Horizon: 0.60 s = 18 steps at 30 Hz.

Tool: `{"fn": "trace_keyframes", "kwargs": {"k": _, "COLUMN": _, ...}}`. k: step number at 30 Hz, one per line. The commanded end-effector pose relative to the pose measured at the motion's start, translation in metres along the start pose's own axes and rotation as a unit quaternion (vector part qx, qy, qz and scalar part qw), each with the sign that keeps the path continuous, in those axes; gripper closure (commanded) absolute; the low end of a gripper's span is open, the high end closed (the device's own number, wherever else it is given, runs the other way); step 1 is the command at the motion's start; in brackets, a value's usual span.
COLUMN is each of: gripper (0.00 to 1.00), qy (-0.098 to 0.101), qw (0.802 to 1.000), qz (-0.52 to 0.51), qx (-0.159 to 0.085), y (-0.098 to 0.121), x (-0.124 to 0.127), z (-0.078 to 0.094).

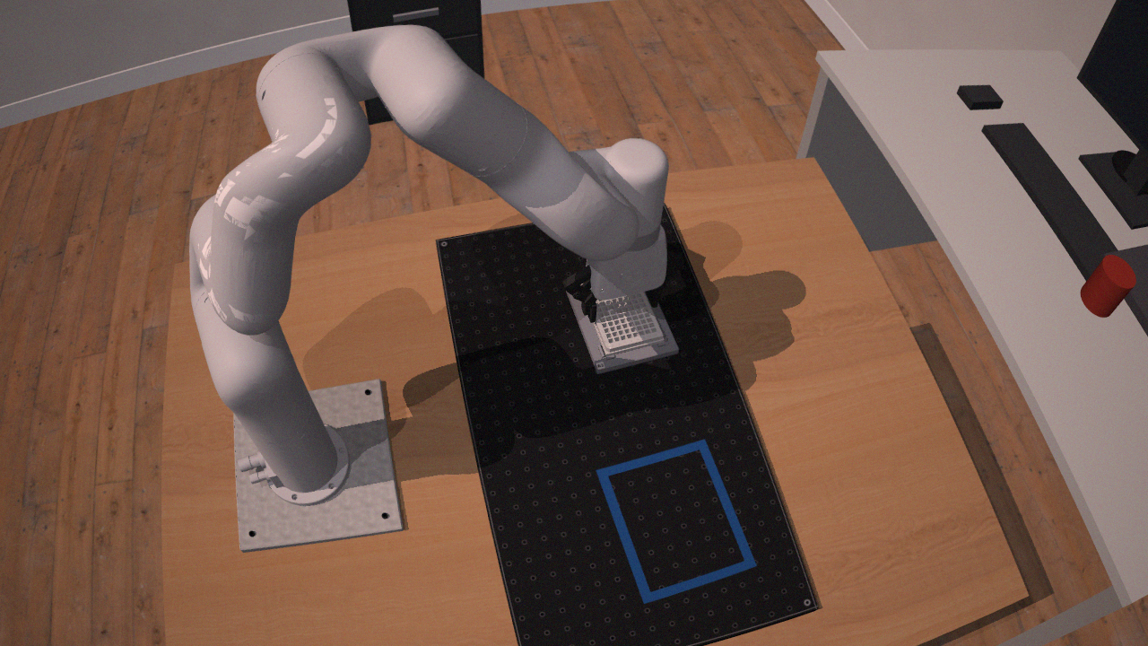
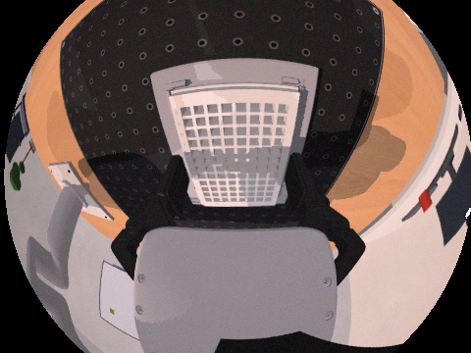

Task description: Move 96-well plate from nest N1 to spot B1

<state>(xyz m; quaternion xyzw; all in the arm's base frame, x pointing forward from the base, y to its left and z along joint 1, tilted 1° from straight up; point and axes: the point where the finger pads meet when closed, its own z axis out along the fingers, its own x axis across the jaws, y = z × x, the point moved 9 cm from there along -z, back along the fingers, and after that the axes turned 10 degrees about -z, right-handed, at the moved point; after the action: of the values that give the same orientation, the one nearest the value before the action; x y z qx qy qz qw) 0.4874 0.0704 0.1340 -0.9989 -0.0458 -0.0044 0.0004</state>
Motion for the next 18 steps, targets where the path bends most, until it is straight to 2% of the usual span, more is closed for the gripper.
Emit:
{"fn": "trace_keyframes", "kwargs": {"k": 1, "gripper": 0.0, "qy": 0.002, "qw": 1.0, "qz": 0.0, "qx": 0.0, "y": -0.0001, "x": 0.0012, "z": -0.0002}}
{"fn": "trace_keyframes", "kwargs": {"k": 18, "gripper": 0.0, "qy": 0.002, "qw": 1.0, "qz": 0.0, "qx": 0.0, "y": -0.0001, "x": 0.0012, "z": 0.0052}}
